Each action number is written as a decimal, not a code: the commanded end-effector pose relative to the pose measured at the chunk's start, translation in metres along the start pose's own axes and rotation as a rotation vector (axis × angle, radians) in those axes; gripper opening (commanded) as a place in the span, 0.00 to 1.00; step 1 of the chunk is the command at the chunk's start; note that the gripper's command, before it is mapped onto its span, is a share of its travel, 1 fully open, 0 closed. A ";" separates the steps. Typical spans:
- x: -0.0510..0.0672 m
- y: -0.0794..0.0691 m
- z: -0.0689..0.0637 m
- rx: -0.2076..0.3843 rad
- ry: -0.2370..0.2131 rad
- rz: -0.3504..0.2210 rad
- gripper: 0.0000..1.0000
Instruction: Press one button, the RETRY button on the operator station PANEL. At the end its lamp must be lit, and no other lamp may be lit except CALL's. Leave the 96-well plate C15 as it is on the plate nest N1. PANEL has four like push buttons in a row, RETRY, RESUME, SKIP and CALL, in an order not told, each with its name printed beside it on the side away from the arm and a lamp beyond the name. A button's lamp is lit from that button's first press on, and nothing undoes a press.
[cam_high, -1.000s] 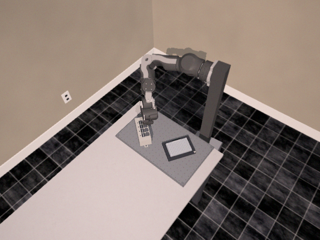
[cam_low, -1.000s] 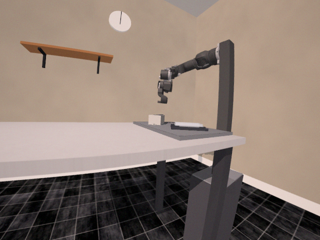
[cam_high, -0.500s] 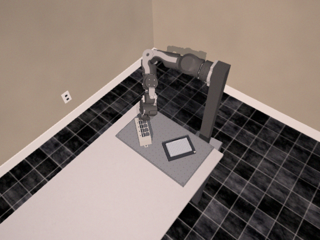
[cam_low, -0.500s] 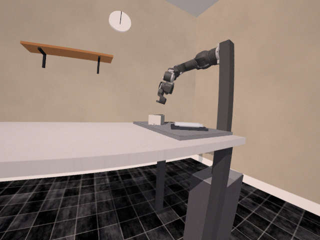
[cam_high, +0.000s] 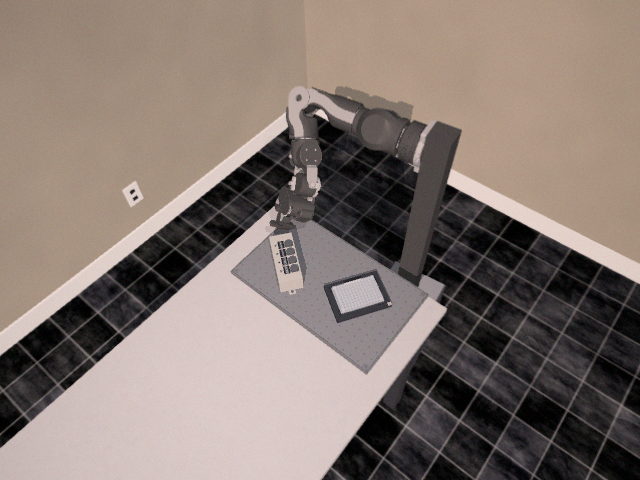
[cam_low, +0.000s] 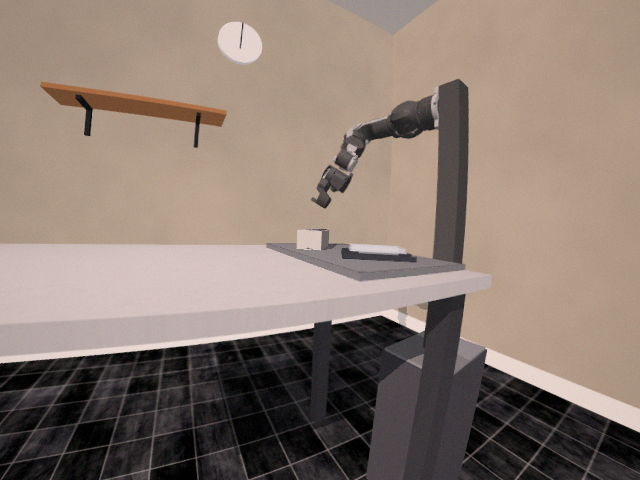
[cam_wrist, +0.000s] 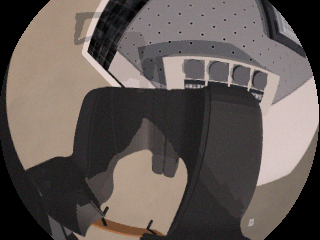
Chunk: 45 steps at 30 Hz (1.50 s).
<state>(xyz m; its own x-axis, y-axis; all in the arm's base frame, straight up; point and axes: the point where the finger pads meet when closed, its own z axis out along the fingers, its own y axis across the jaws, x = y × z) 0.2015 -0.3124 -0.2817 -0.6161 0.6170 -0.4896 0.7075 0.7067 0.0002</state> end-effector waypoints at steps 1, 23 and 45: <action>-0.002 0.001 0.000 -0.005 -0.006 0.003 0.00; -0.001 0.002 0.000 -0.007 -0.187 0.004 0.00; 0.000 0.006 0.000 -0.006 -0.188 0.005 0.00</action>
<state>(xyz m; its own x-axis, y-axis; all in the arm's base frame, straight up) 0.2047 -0.3077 -0.2828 -0.5420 0.5446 -0.6401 0.7051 0.7090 0.0062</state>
